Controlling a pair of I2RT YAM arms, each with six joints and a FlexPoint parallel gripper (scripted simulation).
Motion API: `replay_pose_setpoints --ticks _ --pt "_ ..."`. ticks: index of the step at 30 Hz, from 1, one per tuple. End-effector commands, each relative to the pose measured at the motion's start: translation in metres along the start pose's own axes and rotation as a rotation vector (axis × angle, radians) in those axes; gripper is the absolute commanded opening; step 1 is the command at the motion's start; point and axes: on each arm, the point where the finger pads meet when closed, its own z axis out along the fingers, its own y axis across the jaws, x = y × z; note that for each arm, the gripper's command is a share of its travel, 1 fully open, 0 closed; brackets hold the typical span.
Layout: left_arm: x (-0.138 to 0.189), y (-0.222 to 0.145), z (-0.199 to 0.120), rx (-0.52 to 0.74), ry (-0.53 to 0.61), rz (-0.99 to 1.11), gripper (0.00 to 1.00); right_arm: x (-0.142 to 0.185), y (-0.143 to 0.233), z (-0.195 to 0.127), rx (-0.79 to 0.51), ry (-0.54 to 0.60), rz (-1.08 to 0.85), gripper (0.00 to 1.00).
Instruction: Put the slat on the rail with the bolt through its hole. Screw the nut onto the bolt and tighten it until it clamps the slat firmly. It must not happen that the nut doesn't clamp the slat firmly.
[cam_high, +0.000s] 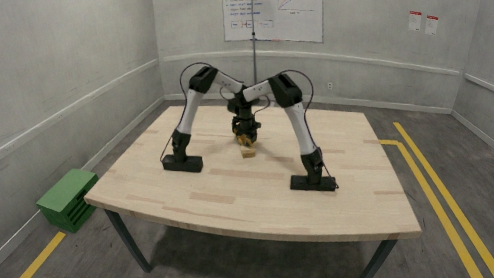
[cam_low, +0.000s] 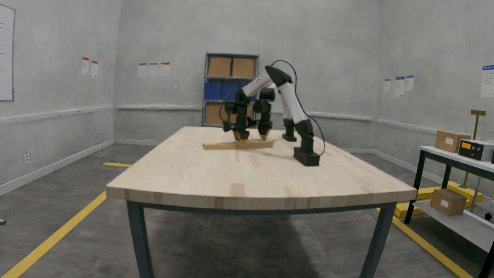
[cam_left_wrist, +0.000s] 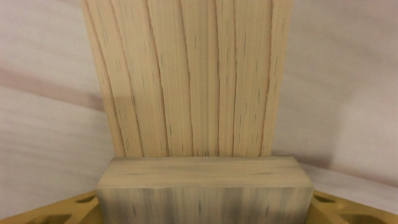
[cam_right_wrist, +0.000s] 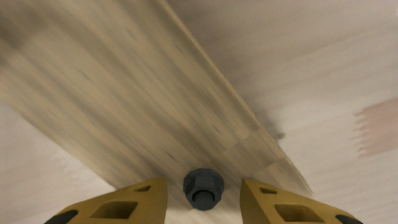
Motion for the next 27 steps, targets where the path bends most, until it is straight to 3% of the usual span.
replay_pose_setpoints --ticks 1,15,17,18,27 --pt "-0.0008 -0.0041 -0.0053 0.017 -0.008 0.000 0.67 0.0004 0.0028 -0.0063 -0.016 -0.002 -0.351 0.36" --pt "-0.0008 -0.0041 -0.0053 0.017 -0.008 0.000 0.67 0.0005 0.0025 -0.0075 -0.013 -0.007 -1.155 0.36" --pt "-0.0008 -0.0041 -0.0053 0.017 -0.008 0.000 0.67 0.0005 0.0025 -0.0075 -0.013 -0.007 -1.155 0.36" --pt "-0.0008 -0.0041 -0.0053 0.017 -0.008 0.000 0.67 0.0005 0.0025 -0.0076 -0.013 -0.007 -1.299 0.36" --pt "-0.0008 -0.0041 -0.0053 0.017 -0.008 0.000 0.67 0.0006 0.0023 -0.0084 -0.011 -0.010 -1.813 0.36"
